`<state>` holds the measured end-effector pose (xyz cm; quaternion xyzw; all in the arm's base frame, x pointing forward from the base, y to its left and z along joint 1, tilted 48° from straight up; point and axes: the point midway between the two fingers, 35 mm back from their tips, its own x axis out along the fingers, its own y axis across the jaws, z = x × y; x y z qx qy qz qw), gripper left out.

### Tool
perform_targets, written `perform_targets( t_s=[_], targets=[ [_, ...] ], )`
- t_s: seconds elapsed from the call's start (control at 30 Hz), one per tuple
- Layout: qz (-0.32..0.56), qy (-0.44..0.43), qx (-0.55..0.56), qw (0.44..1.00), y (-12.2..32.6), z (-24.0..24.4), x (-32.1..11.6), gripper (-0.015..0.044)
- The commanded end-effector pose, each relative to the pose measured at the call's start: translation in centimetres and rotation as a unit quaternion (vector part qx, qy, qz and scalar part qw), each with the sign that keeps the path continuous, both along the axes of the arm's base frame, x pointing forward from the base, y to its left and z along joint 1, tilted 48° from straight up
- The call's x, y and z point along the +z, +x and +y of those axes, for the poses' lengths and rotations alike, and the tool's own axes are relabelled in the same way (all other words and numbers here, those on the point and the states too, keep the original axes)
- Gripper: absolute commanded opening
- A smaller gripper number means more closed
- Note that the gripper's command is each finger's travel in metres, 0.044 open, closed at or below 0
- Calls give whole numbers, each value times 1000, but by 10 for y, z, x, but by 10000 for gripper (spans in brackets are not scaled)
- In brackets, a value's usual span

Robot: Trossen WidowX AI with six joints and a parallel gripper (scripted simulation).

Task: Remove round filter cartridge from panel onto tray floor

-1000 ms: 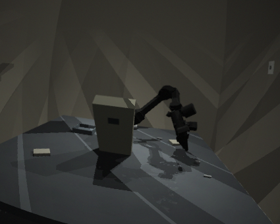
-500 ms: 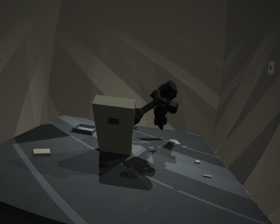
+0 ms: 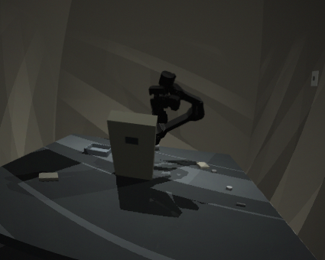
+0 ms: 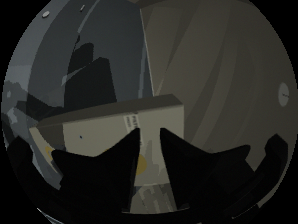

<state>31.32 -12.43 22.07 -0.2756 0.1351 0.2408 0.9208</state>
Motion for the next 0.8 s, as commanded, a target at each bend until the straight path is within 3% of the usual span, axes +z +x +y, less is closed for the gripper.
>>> perform_targets(
  t_s=[0.0,0.17,0.77],
  targets=[
    [15,20,0,1000,-18,-15,-35,94],
    [2,43,-5,999,-53,-31,-79,94],
    [5,42,-4,999,-40,-27,-88,94]
  ],
)
